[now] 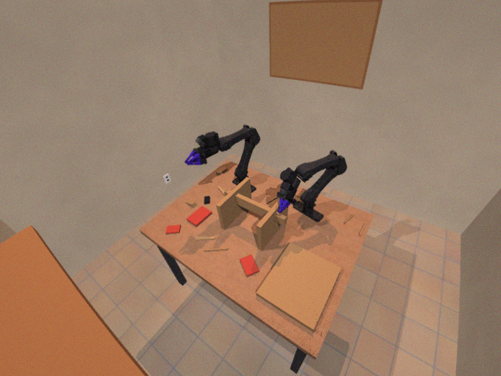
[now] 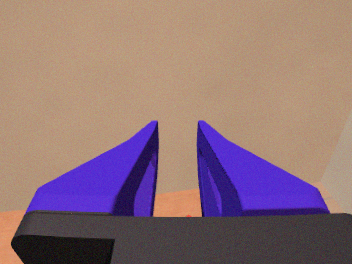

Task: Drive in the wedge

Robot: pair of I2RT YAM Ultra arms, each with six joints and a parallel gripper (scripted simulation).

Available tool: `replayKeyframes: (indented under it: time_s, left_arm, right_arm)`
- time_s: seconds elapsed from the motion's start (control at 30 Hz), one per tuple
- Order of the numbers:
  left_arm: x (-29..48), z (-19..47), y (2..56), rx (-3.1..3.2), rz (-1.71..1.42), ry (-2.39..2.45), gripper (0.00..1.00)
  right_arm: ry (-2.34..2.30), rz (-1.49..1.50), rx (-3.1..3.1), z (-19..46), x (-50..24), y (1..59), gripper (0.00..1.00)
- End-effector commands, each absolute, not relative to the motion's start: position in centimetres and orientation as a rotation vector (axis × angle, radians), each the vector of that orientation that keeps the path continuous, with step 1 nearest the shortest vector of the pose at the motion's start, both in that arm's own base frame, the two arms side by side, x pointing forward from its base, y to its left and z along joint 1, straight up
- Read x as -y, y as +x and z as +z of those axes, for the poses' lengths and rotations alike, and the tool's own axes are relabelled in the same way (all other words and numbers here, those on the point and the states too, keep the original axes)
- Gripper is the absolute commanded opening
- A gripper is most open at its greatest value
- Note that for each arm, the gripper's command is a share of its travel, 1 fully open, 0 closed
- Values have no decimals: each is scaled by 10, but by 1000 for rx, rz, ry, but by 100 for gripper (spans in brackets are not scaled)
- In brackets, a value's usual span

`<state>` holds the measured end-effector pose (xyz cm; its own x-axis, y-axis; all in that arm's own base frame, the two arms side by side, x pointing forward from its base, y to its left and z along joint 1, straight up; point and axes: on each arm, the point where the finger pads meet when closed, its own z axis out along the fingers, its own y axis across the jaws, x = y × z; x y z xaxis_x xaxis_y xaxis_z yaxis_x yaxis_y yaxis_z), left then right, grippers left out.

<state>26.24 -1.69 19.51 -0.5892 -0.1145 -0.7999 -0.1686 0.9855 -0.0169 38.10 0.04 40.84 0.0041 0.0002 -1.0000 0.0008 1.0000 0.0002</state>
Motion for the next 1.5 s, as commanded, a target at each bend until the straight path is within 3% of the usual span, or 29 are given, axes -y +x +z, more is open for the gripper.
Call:
replayKeyframes:
  time_s: [0.0, 1.07, 1.1, 1.37, 1.4, 1.47]
  left_arm:
    - [8, 121, 211, -2474, 164, -143, 0]
    - [12, 114, 212, -2397, 117, -150, 0]
    - [15, 205, 261, -2086, 21, -219, 0]
    - [15, 186, 260, -2153, 47, -206, 0]
    - [19, 216, 255, -2070, -6, -215, 0]
    - [19, 212, 250, -2090, 5, -215, 0]
  right_arm:
    - [3, 6, -1543, 416, -2, 383, 20]
    - [3, 6, -1543, 416, -2, 383, 20]
    - [3, 6, -1543, 416, -2, 383, 20]
    - [3, 6, -1543, 416, -2, 383, 20]
    - [3, 6, -1543, 416, -2, 383, 20]
    - [3, 6, -1543, 416, -2, 383, 20]
